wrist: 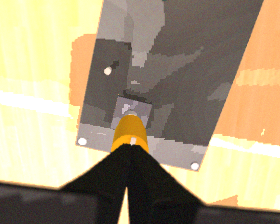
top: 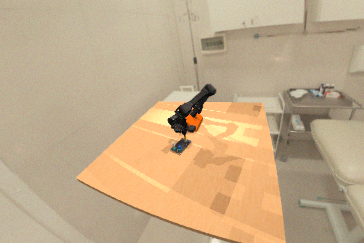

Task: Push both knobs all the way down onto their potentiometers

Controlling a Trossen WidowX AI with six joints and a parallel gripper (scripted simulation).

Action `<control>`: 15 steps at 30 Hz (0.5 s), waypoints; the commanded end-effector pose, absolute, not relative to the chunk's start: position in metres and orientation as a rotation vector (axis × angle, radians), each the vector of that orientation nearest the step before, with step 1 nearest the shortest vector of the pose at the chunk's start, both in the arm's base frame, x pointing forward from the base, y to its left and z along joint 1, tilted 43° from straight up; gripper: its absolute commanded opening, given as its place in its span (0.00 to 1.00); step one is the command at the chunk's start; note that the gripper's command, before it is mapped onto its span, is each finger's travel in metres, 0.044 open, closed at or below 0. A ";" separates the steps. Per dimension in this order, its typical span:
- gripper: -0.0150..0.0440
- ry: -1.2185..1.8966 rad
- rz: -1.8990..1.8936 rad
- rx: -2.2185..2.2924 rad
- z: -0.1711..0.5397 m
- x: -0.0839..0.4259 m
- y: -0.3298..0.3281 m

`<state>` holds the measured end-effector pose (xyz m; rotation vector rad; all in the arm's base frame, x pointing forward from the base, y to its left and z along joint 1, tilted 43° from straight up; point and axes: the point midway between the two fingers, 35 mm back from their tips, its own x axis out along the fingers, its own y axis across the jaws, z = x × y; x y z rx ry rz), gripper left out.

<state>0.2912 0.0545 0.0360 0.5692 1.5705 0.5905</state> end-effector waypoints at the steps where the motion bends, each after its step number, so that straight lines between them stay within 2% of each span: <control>1: 0.25 1.570 0.592 0.572 0.034 0.292 0.057; 15: 0.25 1.570 0.592 0.572 0.032 0.291 0.059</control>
